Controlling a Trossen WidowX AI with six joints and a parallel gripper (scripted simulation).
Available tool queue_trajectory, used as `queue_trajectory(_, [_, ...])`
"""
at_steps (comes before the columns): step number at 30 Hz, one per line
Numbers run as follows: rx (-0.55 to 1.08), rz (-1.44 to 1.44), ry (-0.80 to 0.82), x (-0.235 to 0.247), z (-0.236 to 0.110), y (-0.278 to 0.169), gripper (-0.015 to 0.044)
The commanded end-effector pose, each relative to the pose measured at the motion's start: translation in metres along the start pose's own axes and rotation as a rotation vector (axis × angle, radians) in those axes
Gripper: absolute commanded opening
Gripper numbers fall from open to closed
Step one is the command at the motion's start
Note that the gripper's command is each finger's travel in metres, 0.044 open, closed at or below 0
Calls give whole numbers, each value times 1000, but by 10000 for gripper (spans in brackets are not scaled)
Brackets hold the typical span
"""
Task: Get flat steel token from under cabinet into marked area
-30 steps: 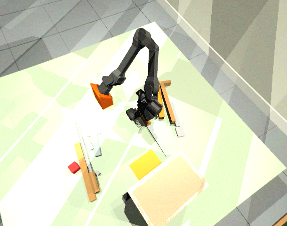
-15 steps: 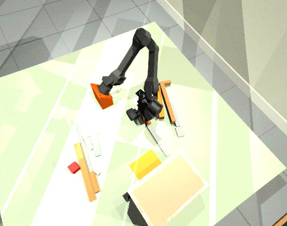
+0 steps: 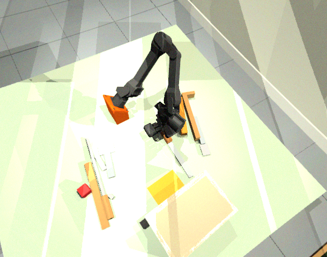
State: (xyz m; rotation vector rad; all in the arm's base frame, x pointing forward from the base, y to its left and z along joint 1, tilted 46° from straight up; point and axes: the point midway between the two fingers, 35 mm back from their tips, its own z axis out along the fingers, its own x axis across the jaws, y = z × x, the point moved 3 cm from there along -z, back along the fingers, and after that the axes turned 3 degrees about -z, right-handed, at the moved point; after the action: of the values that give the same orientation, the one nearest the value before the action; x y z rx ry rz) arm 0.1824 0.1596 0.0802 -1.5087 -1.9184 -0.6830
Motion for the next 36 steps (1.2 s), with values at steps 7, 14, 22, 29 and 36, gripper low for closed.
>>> queue_trajectory(7, [1,0,0,0,0,1,0])
queue_trajectory(14, [1,13,0,0,0,8,0])
queue_trajectory(22, [2,26,-1,-1,0,17,0])
queue_trajectory(29, [2,33,-1,-2,0,25,0])
queue_trajectory(36, [2,37,-1,-3,0,33,0])
